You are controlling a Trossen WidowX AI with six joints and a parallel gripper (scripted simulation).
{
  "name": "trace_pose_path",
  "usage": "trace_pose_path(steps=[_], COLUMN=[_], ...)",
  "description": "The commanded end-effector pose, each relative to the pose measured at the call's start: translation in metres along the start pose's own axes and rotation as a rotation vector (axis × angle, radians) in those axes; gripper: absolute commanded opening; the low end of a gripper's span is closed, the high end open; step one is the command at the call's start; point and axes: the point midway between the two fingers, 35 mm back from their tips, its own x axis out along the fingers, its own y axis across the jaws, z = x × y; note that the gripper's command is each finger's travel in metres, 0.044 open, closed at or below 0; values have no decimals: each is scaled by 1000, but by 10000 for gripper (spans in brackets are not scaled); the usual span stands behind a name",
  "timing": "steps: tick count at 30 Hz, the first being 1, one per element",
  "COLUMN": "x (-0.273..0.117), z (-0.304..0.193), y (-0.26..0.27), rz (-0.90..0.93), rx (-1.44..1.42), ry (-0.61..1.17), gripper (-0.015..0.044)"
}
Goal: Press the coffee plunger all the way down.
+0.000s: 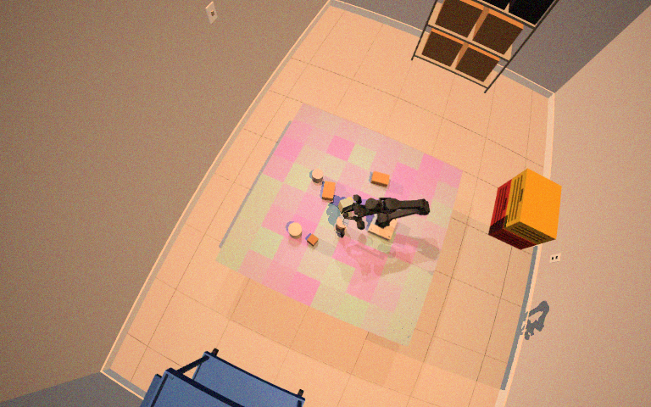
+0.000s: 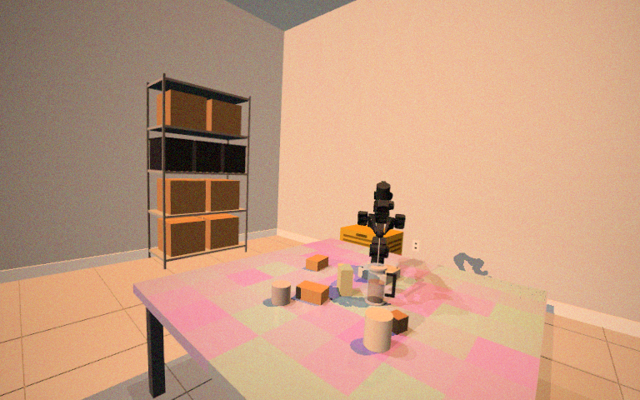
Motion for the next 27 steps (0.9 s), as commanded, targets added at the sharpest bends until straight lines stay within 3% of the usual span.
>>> trace_pose_path(steps=[1, 27], x=[0, 17], z=[0, -23], y=[0, 0], rz=[1, 1], rx=[4, 4], ry=[-1, -1], gripper=[126, 126])
